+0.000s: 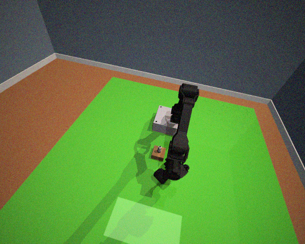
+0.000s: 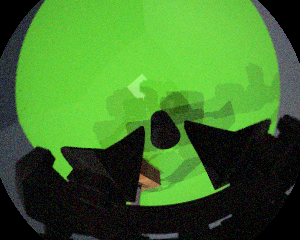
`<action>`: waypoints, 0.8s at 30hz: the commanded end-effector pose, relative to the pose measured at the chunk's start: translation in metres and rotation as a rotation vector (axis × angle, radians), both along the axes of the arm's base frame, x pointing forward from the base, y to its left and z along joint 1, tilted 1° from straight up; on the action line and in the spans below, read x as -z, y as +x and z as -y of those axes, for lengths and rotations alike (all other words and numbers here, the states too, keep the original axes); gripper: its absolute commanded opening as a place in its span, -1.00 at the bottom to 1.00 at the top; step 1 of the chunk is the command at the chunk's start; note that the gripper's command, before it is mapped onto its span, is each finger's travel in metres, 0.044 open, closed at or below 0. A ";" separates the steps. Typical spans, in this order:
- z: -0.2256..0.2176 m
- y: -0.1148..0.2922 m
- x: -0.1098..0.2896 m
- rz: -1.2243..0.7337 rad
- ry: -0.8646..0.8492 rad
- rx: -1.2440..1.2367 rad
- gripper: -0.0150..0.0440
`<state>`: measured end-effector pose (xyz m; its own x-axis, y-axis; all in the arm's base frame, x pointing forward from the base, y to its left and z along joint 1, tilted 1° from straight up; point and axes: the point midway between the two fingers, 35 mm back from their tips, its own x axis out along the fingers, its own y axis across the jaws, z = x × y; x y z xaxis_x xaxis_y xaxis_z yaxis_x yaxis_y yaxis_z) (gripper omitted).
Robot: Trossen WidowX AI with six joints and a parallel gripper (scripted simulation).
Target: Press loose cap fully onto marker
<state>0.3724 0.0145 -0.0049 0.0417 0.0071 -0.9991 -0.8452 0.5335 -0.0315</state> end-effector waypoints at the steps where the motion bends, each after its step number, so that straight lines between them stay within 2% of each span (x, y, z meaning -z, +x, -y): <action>1: 0.000 -0.001 0.008 -0.006 0.002 -0.004 0.36; 6: 0.000 -0.002 0.013 -0.006 0.002 -0.004 0.36; 10: -0.001 -0.002 0.013 -0.006 0.002 -0.004 0.00; 19: -0.001 -0.002 0.013 -0.006 0.002 -0.004 -0.20; 22: 0.002 0.004 0.010 0.021 0.001 0.019 -0.47; 24: 0.002 0.004 0.002 0.019 0.001 0.017 -0.49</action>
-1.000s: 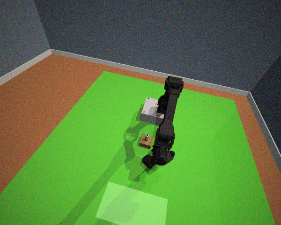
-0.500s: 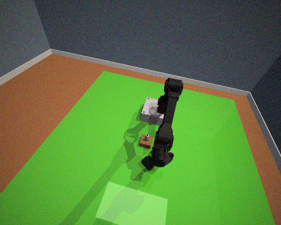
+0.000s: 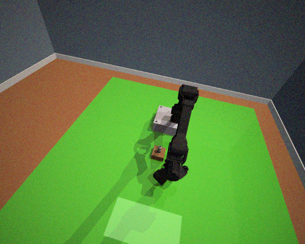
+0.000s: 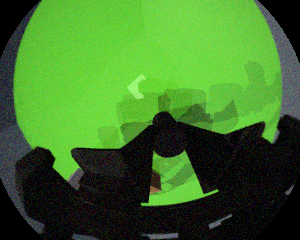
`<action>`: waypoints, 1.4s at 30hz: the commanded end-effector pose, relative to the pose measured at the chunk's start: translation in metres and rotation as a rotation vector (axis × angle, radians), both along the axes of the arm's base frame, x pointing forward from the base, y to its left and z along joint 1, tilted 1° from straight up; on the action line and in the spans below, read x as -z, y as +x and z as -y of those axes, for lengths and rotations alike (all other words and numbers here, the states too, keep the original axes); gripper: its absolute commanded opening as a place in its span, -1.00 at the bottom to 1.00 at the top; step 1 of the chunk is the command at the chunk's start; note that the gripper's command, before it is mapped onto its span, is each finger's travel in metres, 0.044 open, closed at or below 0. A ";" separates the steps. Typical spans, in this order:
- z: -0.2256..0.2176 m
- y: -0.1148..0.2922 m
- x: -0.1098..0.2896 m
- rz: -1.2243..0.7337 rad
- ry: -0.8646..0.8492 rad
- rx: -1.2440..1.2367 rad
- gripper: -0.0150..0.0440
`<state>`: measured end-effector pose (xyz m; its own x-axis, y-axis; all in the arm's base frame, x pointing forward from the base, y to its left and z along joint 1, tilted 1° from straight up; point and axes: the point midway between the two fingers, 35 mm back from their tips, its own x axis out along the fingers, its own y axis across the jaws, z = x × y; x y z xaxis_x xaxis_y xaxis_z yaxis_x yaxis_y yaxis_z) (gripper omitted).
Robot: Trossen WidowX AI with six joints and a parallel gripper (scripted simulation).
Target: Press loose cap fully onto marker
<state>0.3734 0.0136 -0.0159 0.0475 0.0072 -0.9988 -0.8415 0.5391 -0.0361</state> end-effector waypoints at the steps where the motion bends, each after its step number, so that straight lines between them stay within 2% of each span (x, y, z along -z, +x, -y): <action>1: 0.001 0.003 -0.012 0.012 0.001 0.009 -0.49; 13: 0.000 -0.004 -0.056 -0.011 0.002 -0.009 -0.49; 42: 0.053 -0.073 -0.092 -0.017 -0.003 -0.010 -0.49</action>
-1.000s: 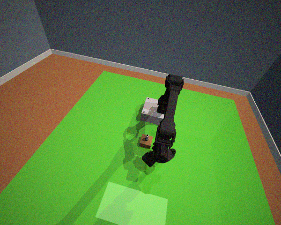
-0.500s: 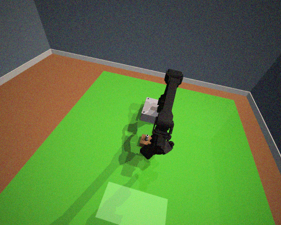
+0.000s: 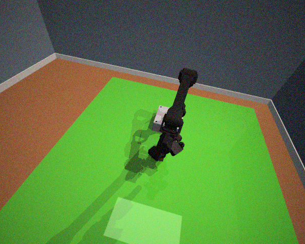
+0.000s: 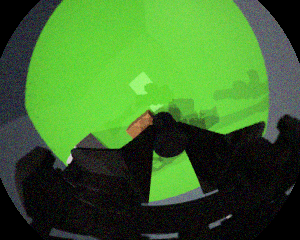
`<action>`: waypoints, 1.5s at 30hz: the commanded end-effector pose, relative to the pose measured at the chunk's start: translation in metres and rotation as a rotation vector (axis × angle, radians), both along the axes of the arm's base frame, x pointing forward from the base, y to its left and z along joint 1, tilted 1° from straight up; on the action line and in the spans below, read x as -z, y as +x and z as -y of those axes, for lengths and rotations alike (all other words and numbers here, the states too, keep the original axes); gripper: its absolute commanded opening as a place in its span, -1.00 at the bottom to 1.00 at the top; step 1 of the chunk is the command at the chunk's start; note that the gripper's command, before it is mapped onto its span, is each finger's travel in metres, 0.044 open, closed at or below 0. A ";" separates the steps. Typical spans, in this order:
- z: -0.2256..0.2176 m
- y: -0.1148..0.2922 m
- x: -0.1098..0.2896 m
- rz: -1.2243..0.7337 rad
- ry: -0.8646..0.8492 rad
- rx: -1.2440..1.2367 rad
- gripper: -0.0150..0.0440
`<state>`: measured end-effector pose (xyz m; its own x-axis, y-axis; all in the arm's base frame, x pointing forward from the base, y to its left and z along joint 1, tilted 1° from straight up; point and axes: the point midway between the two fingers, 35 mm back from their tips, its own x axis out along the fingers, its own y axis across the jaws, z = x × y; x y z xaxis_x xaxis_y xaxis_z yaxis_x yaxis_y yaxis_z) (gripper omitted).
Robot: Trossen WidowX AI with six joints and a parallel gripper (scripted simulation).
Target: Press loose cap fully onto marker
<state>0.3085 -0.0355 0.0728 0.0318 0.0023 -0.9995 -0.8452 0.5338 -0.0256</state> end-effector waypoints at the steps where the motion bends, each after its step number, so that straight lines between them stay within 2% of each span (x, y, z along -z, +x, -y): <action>1: 0.005 -0.011 -0.004 -0.001 0.003 -0.004 -0.49; 17: 0.025 -0.057 -0.014 -0.005 0.001 -0.004 -0.49; 45: 0.025 -0.055 0.020 -0.005 0.001 -0.004 -0.49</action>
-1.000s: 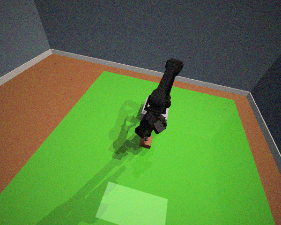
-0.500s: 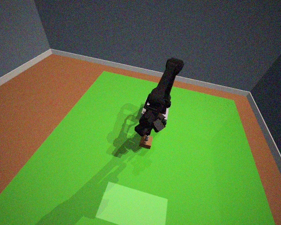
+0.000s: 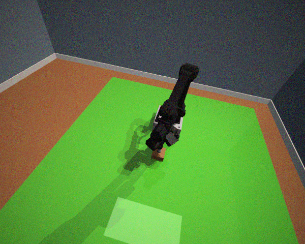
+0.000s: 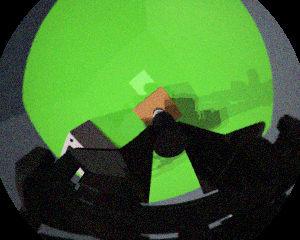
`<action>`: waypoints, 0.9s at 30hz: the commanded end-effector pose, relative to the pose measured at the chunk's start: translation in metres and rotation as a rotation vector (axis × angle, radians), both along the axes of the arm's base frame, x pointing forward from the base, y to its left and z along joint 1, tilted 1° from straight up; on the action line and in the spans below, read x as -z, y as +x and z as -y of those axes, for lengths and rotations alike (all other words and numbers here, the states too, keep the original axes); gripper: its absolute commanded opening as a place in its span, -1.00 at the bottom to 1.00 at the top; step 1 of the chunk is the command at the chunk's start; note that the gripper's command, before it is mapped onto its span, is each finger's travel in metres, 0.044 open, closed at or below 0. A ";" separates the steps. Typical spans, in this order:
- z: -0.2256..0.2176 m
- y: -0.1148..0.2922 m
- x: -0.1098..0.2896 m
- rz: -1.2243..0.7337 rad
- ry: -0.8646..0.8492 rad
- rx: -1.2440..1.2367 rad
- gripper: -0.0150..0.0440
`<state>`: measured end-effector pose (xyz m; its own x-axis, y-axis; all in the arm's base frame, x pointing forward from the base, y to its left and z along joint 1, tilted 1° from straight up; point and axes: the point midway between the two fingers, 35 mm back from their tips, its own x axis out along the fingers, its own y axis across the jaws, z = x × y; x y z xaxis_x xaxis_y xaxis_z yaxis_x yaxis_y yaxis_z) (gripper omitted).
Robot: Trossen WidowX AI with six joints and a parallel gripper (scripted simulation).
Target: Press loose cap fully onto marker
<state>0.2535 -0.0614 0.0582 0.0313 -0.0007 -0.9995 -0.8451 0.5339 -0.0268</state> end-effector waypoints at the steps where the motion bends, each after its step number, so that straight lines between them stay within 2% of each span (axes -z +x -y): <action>1: -0.001 0.000 0.007 -0.004 0.004 -0.004 -0.49; 23: -0.001 -0.001 0.030 -0.005 0.004 -0.004 -0.49; 27: -0.002 -0.001 0.030 -0.005 0.007 -0.002 -0.14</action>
<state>0.2522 -0.0599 0.0284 0.0263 0.0064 -0.9996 -0.8461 0.5327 -0.0189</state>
